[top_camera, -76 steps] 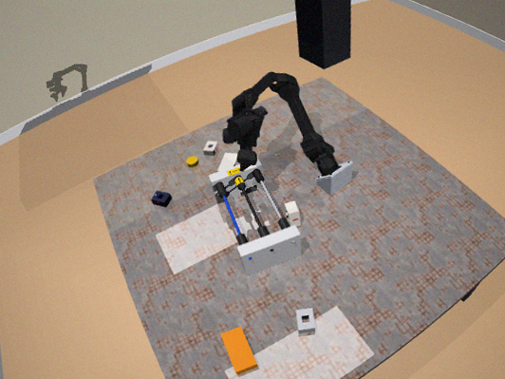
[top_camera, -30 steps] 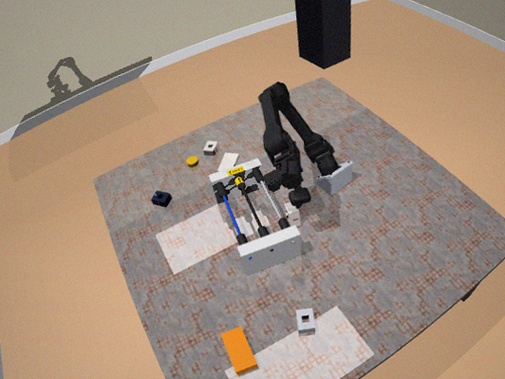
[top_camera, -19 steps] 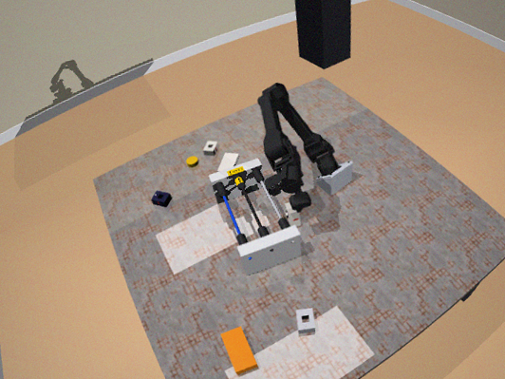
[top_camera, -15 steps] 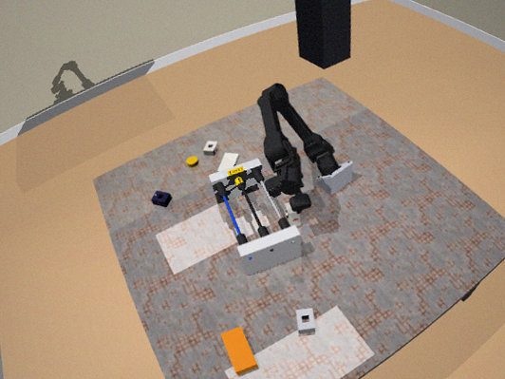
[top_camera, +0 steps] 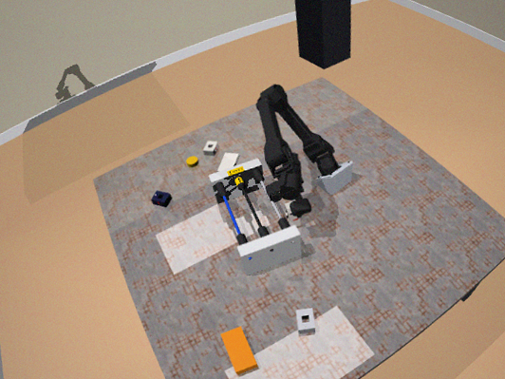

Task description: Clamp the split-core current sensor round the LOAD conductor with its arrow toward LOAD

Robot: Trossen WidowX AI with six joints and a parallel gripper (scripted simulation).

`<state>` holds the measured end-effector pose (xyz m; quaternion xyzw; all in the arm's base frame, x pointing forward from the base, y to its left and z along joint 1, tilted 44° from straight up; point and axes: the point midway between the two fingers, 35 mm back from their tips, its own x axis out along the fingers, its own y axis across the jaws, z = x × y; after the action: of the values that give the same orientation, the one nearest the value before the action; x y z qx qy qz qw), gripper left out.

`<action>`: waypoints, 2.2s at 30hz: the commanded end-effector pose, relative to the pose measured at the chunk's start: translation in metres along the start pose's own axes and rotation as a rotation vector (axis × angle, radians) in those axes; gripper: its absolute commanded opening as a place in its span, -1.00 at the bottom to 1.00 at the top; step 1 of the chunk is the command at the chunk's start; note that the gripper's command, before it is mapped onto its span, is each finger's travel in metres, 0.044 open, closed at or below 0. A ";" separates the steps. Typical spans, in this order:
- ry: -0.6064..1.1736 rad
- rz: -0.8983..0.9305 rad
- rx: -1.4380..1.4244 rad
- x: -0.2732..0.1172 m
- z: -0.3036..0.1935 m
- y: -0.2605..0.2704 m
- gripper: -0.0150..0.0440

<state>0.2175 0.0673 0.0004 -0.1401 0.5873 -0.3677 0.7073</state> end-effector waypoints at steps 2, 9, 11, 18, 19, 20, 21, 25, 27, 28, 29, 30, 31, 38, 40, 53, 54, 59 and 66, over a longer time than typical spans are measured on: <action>0.003 -0.012 -0.009 0.010 -0.002 -0.004 1.00; 0.001 -0.003 0.000 0.006 -0.001 -0.001 0.73; 0.001 -0.003 0.000 0.006 -0.001 -0.001 0.56; 0.001 -0.003 0.000 0.006 -0.001 -0.001 0.33; 0.001 -0.003 0.000 0.006 -0.001 -0.001 0.31; 0.001 -0.003 0.000 0.006 -0.001 -0.001 0.29; 0.001 -0.003 0.000 0.006 -0.001 -0.001 0.26; 0.001 -0.002 0.000 0.005 0.000 -0.001 0.11; 0.002 -0.002 0.000 0.002 0.000 0.000 -0.07; 0.002 -0.002 -0.001 -0.001 0.000 0.000 -0.16; 0.002 -0.002 -0.001 -0.005 0.001 0.001 -0.25; 0.003 -0.001 -0.002 -0.010 0.001 0.001 -0.34; 0.003 -0.001 -0.002 -0.014 0.001 0.002 -0.43; 0.005 -0.002 -0.006 -0.048 0.002 0.004 -0.49; 0.005 -0.003 -0.007 -0.058 0.002 0.004 -0.49; 0.005 -0.010 -0.016 -0.105 -0.002 -0.002 -0.49; 0.004 -0.009 -0.026 -0.105 -0.001 -0.002 -0.49; -0.014 -0.003 -0.143 -0.105 0.006 0.001 -0.49; -0.048 0.002 -0.354 -0.105 0.020 0.004 -0.49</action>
<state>0.2248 0.1358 0.0774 -0.2432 0.6212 -0.2841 0.6887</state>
